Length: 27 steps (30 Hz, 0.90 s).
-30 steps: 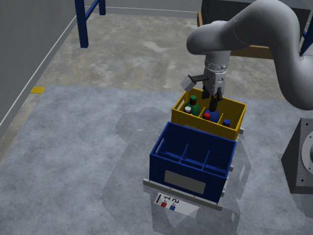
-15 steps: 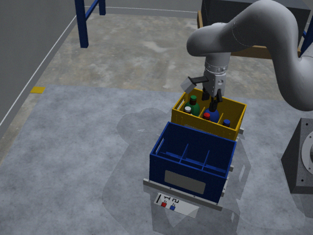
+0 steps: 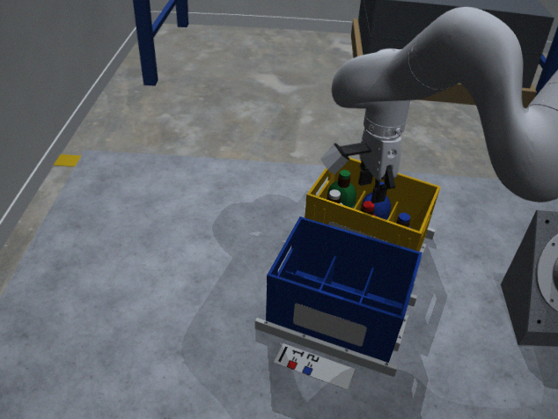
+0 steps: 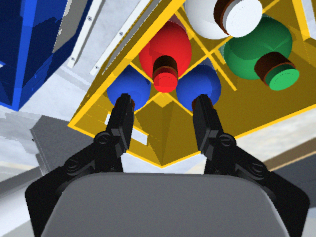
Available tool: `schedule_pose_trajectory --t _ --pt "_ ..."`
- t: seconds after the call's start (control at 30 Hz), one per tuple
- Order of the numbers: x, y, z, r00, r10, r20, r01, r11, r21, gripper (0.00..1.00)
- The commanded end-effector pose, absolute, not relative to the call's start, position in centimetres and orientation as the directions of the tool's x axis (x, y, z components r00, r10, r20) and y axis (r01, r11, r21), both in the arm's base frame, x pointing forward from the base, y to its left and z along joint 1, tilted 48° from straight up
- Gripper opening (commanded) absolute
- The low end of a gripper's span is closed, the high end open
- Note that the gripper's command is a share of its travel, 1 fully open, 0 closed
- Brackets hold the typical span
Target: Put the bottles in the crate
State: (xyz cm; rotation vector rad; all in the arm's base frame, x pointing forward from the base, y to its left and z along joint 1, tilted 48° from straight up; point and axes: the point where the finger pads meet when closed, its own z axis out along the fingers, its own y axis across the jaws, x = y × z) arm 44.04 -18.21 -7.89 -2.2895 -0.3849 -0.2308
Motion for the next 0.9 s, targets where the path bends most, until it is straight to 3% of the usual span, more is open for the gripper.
schedule_pose_trajectory --t 0.0,0.87 --pt "44.1 -17.9 -8.3 0.937 0.202 0.285 0.346 -0.646 -0.681 0.65" --pt "44.3 -15.7 -10.2 0.937 0.202 0.285 0.346 -0.646 -0.681 0.65"
